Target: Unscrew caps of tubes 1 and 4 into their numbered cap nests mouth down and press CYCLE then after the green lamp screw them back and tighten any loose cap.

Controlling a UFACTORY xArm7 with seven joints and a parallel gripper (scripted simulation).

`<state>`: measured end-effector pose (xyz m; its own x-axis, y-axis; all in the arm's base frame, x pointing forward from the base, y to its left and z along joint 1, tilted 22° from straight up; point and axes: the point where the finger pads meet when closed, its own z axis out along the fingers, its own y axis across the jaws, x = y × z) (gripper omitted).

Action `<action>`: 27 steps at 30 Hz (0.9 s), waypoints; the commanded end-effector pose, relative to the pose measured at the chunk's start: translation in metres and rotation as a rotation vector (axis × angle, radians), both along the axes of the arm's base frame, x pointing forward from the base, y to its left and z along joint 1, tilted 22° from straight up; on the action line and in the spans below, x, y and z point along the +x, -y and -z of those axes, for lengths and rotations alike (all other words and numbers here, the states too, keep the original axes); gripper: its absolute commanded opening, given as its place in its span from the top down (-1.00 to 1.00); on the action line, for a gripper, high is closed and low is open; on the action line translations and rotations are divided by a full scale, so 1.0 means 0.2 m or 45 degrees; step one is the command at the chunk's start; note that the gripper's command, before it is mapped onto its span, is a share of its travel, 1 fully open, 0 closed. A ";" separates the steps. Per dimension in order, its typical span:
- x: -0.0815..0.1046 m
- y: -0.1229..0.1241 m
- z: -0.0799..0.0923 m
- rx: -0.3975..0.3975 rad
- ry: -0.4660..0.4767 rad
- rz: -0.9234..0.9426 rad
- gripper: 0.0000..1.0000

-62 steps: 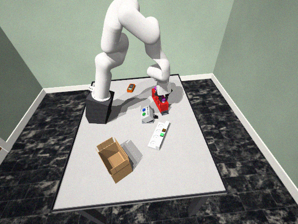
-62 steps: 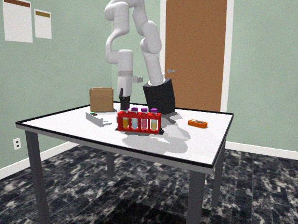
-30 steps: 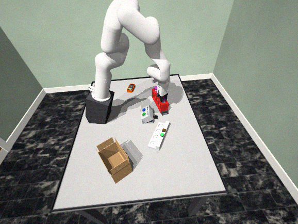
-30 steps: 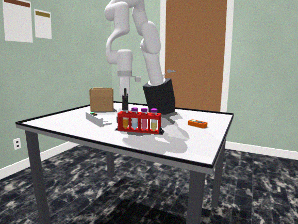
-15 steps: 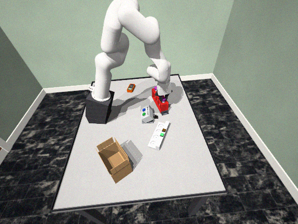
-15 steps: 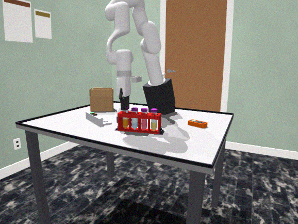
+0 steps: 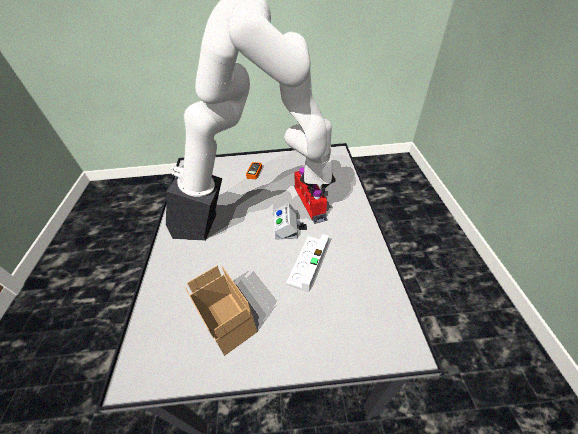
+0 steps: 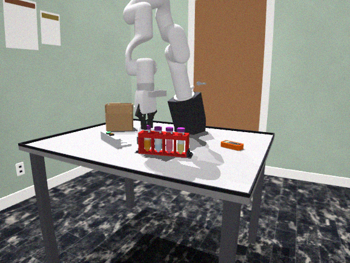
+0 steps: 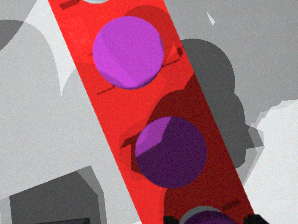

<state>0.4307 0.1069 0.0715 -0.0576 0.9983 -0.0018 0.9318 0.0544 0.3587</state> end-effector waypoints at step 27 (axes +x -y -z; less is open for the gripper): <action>0.00 0.00 -0.01 -0.313 0.032 -0.743 0.08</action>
<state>0.4300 0.1071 0.0716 -0.4513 0.8692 -0.2020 0.8005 0.4944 0.3389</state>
